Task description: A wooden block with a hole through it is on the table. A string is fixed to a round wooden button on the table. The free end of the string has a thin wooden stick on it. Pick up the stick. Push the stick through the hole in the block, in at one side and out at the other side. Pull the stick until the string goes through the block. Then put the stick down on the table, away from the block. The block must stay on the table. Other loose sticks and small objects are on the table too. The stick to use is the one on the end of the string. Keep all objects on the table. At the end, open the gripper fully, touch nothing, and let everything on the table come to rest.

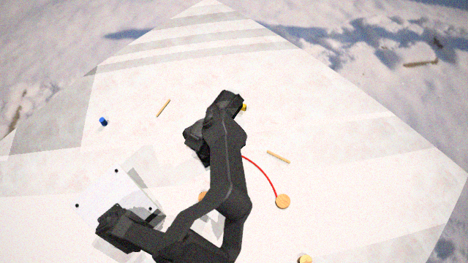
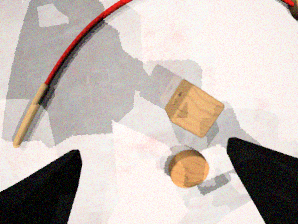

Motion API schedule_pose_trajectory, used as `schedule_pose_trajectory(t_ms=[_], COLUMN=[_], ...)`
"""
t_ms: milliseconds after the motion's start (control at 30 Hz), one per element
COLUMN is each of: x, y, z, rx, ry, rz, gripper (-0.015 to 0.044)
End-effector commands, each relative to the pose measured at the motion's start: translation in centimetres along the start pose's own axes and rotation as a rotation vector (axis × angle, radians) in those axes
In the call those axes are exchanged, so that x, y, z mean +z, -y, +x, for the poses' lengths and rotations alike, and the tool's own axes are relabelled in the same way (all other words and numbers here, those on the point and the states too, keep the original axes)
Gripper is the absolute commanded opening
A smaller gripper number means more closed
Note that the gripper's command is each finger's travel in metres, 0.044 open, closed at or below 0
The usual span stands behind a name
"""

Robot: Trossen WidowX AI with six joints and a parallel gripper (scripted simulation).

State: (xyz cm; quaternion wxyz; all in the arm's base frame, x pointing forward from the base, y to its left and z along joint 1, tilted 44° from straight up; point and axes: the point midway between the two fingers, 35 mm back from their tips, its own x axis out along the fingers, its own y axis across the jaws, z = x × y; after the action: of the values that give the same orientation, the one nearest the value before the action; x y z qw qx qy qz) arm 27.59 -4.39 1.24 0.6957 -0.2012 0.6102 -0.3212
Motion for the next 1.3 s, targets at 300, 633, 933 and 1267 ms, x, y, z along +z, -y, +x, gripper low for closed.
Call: schedule_pose_trajectory(t_ms=[300, 633, 933, 1267], x=[2.4, 2.9, 2.9, 2.9], y=[-6.2, -8.6, -9.1, -9.1], z=[-0.1, -0.1, 0.0, 0.0], rx=[0.014, 0.011, 0.01, 0.01], ry=[0.001, 0.004, 0.004, 0.004], rz=[-1.56, -2.256, -2.422, -2.422], gripper=[0.044, 0.044, 0.044, 0.0414])
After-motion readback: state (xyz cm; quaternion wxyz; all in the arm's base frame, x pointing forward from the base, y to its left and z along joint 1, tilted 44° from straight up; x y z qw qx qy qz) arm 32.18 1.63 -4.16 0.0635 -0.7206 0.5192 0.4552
